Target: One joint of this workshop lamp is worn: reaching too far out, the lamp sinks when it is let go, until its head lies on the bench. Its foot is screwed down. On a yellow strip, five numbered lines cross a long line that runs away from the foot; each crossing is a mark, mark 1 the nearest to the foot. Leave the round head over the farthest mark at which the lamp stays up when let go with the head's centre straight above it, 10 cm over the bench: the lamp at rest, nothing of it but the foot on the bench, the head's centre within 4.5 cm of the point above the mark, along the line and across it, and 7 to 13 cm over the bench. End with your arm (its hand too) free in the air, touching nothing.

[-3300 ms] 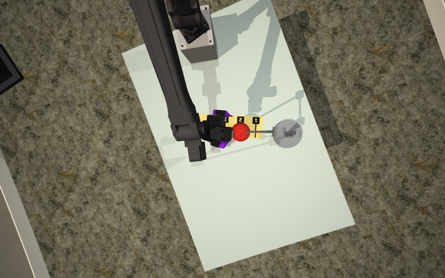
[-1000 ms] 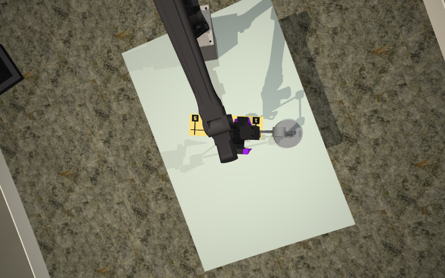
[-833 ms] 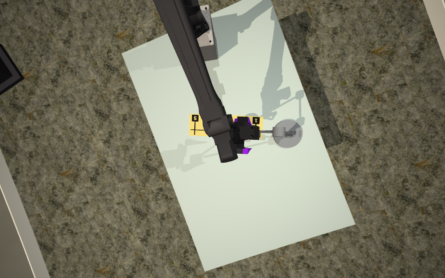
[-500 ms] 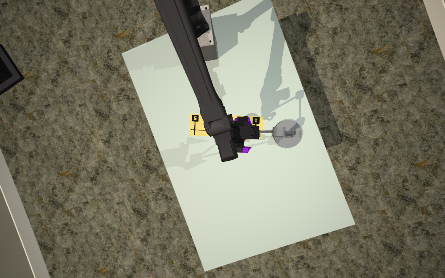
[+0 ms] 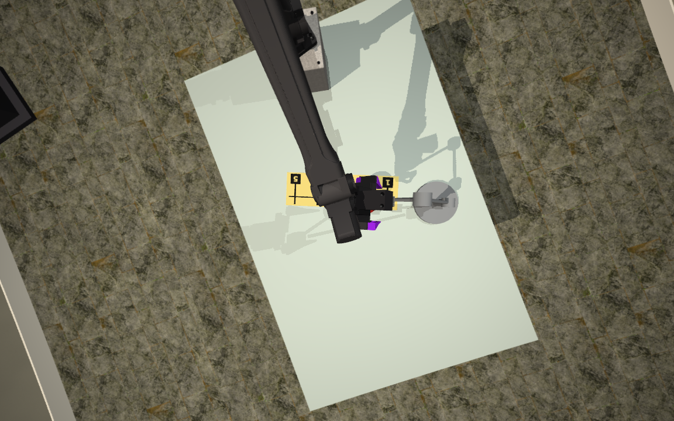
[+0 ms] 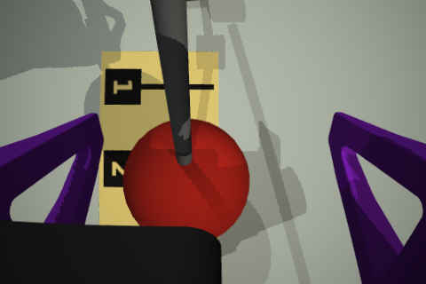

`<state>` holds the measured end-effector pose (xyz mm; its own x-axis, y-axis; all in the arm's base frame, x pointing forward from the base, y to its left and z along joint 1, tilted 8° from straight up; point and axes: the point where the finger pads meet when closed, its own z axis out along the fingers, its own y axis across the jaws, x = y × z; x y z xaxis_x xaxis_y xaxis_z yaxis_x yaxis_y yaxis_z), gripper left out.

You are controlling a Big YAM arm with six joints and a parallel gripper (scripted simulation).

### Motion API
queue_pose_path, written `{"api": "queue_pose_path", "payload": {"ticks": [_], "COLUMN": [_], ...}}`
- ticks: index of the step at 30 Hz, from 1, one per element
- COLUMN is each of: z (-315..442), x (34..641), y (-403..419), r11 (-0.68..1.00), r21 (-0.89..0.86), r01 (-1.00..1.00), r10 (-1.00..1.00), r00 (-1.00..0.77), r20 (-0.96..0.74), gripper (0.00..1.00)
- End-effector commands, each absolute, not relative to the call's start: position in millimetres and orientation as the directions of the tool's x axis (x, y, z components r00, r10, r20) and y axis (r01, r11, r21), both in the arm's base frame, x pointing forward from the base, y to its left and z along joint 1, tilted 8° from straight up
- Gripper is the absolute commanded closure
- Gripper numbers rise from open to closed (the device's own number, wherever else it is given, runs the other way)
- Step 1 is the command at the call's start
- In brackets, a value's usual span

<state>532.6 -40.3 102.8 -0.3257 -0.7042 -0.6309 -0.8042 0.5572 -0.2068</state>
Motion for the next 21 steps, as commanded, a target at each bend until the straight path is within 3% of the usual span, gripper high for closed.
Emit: {"api": "queue_pose_path", "payload": {"ticks": [1, 21], "z": [81.4, 59.6], "x": [531.2, 528.9], "y": [-31.3, -24.0], "r11": [0.554, 0.553], "r21": [-0.171, -0.145], "r01": [-0.815, -0.820], "r10": [-0.697, -0.692], "r00": [-0.342, -0.355], "r20": [-0.630, -0.628], "gripper": [0.00, 0.00]}}
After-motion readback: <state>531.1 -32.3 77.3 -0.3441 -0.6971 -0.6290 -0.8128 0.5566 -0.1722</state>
